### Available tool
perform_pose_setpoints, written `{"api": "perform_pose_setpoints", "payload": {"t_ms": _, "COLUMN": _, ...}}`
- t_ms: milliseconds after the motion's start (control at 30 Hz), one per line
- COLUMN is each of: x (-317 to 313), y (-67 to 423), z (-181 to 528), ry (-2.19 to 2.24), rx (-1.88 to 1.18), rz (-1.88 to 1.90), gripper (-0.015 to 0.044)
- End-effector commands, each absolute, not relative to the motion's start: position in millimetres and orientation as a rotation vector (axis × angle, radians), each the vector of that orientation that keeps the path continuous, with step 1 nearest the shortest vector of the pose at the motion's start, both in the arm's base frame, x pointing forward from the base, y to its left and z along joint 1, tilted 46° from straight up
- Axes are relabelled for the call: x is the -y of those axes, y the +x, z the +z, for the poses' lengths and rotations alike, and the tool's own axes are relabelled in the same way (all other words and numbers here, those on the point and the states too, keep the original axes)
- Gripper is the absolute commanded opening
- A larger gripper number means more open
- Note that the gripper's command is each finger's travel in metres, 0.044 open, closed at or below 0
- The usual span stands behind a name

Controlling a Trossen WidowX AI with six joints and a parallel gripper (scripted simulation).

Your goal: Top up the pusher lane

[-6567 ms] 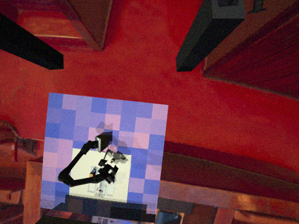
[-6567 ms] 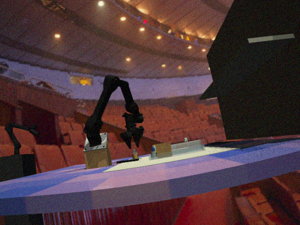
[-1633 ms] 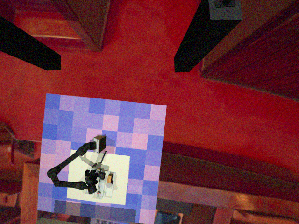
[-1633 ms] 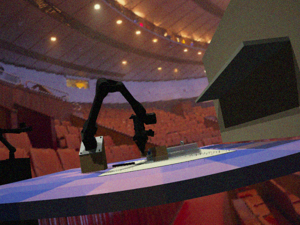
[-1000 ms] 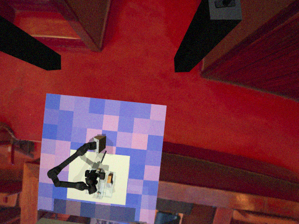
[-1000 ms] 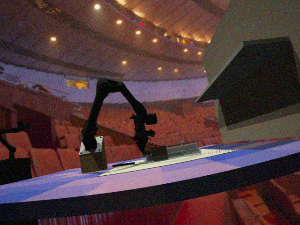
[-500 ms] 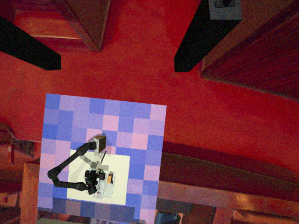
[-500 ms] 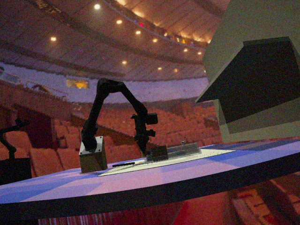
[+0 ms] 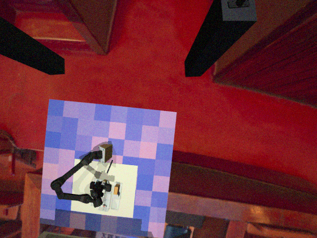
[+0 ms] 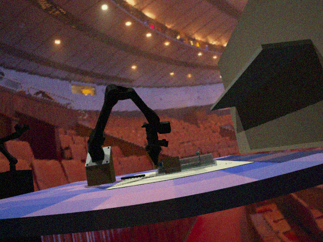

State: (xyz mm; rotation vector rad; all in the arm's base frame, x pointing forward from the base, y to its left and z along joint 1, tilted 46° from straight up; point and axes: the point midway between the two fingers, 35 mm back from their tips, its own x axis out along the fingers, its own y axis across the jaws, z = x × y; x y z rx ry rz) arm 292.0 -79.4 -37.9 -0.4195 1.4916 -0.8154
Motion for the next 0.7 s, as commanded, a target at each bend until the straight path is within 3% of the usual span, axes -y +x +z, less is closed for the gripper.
{"api": "perform_pose_setpoints", "payload": {"t_ms": 0, "x": 80.6, "y": 302.4, "z": -35.2, "ry": -0.414, "rx": -1.462, "rz": -0.821, "gripper": 0.0}}
{"api": "perform_pose_setpoints", "payload": {"t_ms": 667, "x": 81.7, "y": 308.9, "z": -33.7, "ry": -0.414, "rx": -1.462, "rz": -0.821, "gripper": 0.0}}
